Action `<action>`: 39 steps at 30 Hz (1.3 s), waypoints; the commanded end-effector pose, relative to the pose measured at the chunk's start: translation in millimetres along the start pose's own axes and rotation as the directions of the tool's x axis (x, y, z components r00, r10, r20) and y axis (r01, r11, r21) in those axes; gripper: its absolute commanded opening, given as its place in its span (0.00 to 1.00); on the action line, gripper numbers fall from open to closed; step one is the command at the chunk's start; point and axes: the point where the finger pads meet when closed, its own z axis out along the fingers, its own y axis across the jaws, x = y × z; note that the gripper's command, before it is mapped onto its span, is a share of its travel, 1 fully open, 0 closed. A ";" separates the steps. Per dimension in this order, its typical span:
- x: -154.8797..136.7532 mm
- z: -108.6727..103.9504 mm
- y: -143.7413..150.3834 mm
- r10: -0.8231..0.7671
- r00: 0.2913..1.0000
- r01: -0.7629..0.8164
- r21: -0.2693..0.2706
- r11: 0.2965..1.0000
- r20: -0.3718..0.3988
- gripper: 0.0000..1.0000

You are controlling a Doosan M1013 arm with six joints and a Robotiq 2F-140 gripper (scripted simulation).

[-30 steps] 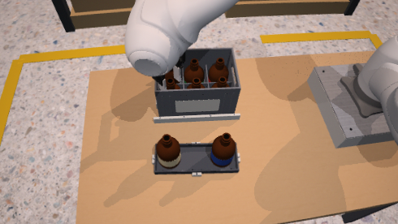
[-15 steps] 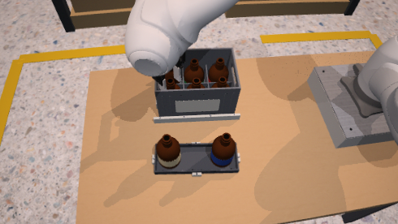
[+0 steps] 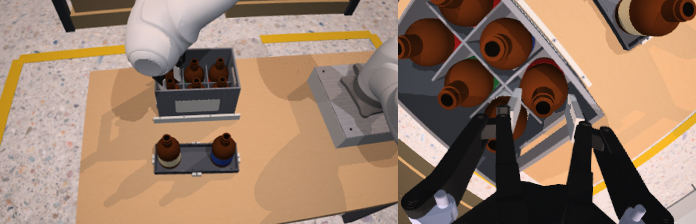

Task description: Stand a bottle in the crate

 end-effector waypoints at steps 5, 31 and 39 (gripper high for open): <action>1.5 1.2 1.5 -0.001 1.000 0.001 0.000 1.000 -0.001 0.38; 1.4 -40.7 1.4 -0.001 1.000 0.001 0.000 1.000 -0.001 0.38; 1.4 -61.4 1.4 -0.001 1.000 0.001 0.000 1.000 -0.001 0.38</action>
